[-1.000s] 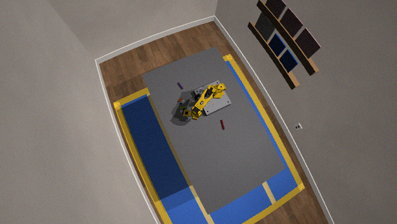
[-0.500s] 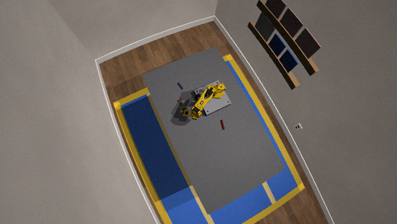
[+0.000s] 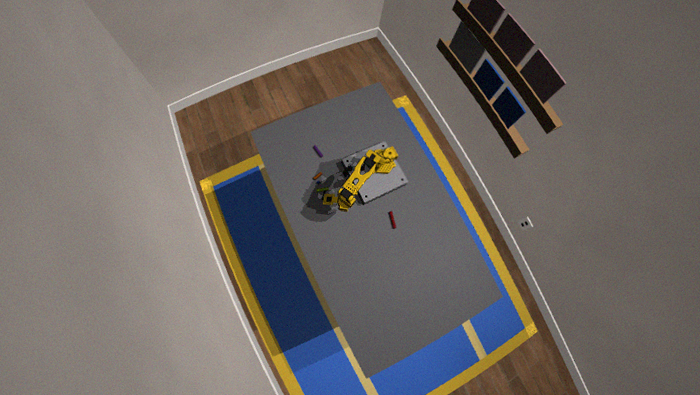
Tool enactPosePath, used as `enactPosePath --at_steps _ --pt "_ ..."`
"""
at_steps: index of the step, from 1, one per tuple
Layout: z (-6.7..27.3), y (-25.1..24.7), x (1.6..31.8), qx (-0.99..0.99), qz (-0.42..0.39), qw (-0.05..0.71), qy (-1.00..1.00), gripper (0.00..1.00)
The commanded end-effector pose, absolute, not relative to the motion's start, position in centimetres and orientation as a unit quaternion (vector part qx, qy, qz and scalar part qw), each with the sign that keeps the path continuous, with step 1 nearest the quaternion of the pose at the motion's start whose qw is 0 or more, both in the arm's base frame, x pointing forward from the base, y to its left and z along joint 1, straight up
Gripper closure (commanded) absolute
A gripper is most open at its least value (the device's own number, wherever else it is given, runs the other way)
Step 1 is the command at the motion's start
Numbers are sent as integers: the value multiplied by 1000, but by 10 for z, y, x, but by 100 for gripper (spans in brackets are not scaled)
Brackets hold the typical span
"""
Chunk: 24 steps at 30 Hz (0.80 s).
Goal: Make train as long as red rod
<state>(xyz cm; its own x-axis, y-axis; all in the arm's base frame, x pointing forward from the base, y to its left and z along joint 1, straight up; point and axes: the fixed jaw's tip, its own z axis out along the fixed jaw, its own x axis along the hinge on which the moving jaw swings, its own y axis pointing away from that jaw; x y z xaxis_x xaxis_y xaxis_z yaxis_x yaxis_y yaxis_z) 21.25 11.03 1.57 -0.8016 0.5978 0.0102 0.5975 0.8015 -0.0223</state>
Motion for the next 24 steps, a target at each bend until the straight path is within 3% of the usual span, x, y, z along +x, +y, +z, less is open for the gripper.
enactPosePath --at_steps 1,24 --pt "21 113 214 -310 2 2 -951 83" --pt "21 110 214 -241 2 2 -970 83"
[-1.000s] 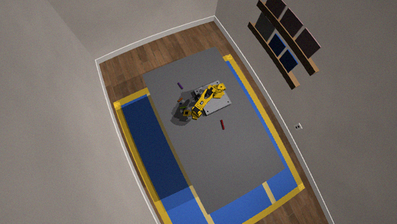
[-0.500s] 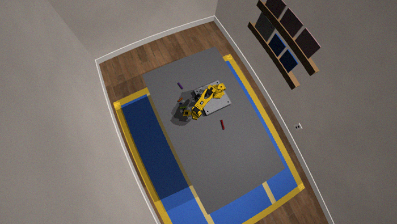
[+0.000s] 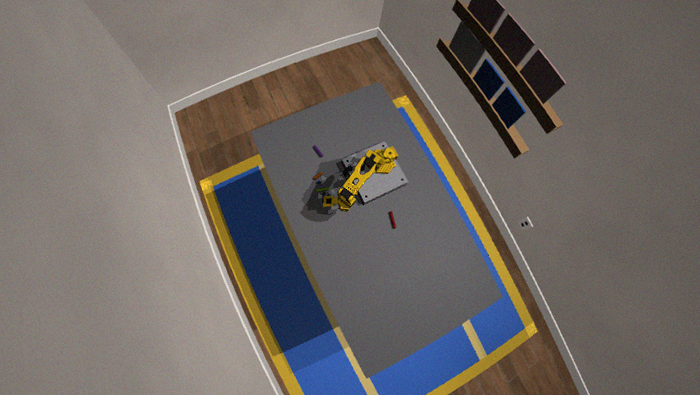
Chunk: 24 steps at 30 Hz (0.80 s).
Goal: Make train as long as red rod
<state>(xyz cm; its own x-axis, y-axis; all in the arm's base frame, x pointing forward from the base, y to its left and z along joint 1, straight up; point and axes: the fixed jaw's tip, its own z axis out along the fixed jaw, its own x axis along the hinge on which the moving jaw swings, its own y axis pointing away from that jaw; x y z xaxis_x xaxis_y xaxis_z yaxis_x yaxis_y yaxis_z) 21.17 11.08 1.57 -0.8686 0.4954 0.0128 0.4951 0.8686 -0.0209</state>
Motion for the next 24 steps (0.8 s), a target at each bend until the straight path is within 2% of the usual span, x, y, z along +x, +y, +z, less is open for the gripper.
enactPosePath --at_steps 1,24 --pt "21 110 214 -235 2 2 -972 83" --pt "21 103 215 -20 1 2 -1000 83"
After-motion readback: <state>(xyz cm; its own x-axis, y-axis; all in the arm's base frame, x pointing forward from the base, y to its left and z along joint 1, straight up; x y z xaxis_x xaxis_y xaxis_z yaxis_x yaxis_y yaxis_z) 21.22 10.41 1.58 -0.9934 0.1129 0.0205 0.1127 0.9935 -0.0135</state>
